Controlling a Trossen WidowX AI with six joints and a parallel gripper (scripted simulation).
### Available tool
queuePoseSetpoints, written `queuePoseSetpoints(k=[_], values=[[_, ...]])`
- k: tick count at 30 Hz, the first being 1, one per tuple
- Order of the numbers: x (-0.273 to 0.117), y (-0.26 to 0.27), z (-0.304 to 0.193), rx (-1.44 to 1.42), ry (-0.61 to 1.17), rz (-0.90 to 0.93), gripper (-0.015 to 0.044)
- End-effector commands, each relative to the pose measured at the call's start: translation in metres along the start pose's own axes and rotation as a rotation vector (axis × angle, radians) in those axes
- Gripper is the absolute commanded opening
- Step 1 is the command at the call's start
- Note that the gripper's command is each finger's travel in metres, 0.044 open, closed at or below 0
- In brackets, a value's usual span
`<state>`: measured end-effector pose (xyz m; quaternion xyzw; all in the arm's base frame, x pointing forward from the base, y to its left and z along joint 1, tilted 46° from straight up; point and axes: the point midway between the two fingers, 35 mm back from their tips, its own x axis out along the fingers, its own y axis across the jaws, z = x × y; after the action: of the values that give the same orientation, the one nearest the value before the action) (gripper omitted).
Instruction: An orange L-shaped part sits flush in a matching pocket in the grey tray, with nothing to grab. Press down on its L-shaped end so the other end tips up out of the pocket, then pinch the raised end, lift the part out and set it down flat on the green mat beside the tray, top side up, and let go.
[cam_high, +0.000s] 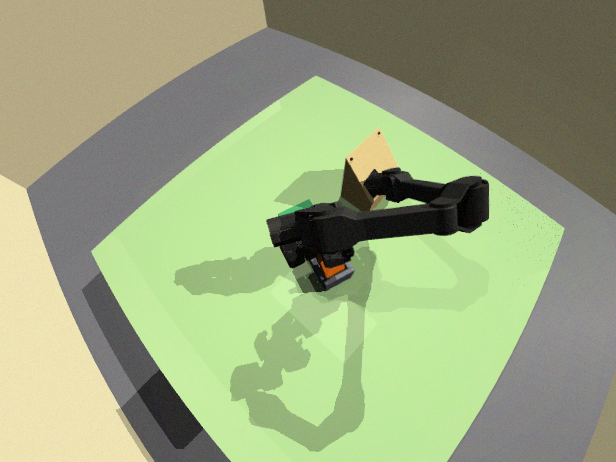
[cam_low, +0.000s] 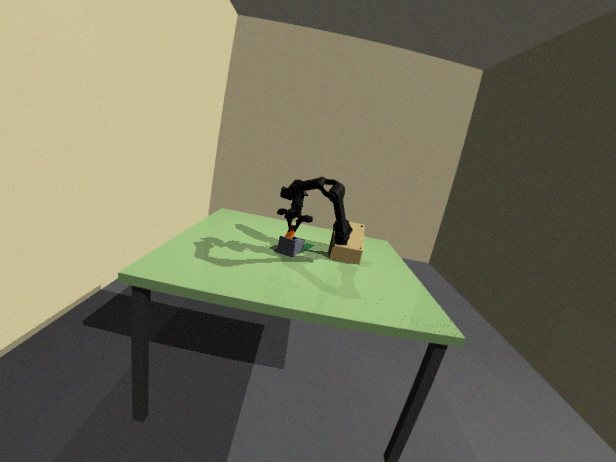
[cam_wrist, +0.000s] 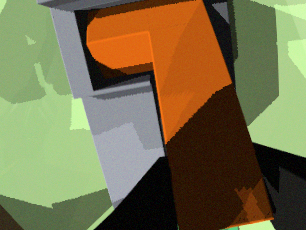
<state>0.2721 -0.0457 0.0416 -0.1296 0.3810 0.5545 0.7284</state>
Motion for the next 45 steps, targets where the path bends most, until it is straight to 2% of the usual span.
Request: queuePoseSetpoints(k=[1, 33, 45], values=[[-0.007, 0.0, 0.001, -0.003, -0.003, 0.0, 0.0], [-0.046, 0.0, 0.0, -0.003, -0.002, 0.001, 0.0], [-0.043, 0.004, -0.056, -0.002, 0.0, 0.0, 0.0]])
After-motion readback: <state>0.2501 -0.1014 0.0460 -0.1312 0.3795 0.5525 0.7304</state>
